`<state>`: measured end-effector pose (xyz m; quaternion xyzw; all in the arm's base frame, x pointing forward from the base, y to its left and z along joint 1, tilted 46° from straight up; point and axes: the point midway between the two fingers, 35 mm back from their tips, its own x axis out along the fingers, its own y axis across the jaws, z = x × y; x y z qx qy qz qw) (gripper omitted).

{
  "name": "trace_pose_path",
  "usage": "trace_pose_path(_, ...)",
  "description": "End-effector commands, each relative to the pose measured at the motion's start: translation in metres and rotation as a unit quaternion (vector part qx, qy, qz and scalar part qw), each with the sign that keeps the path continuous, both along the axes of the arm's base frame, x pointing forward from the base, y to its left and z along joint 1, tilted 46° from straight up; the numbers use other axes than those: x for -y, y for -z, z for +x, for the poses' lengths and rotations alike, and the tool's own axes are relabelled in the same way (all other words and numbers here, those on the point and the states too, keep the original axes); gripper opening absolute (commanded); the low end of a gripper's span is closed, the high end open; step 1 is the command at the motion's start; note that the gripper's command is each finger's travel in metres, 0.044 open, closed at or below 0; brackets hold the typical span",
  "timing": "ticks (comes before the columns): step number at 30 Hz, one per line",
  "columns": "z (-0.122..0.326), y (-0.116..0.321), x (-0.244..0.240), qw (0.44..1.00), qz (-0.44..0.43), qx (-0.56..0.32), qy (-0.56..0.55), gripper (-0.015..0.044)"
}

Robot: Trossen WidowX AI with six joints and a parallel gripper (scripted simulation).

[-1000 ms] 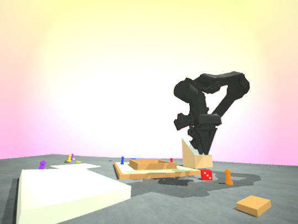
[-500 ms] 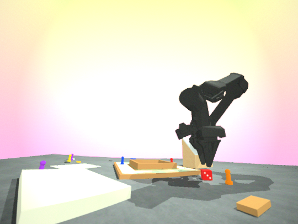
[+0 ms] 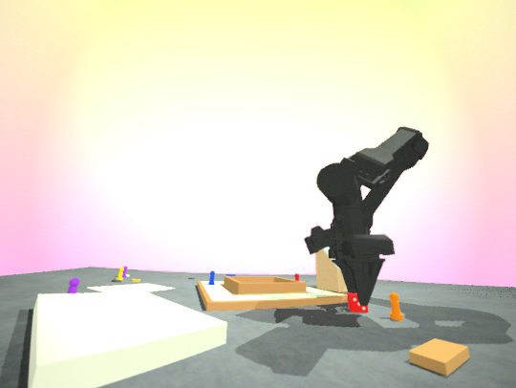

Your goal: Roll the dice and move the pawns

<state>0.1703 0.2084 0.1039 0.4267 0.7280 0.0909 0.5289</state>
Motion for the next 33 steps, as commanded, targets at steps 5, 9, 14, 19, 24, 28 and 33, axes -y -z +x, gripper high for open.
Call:
trace_pose_path(5, -0.001, 0.005, -0.002, 1.0, -0.003, -0.004, 0.003, 0.017)
trace_pose_path(9, -0.001, 0.005, -0.002, 1.0, -0.003, -0.004, 0.003, 0.0104)
trace_pose_path(14, -0.001, 0.005, -0.002, 1.0, -0.003, -0.004, 0.003, 0.0071)
trace_pose_path(19, 0.005, -0.002, 0.006, 1.0, -0.007, -0.003, 0.003, 0.0)
trace_pose_path(24, 0.013, -0.017, 0.023, 1.0, -0.013, -0.002, 0.002, 0.0)
trace_pose_path(28, 0.018, -0.03, 0.037, 1.0, -0.016, 0.0, 0.0, 0.0)
trace_pose_path(33, 0.021, -0.047, 0.053, 1.0, -0.016, 0.002, -0.002, 0.0)
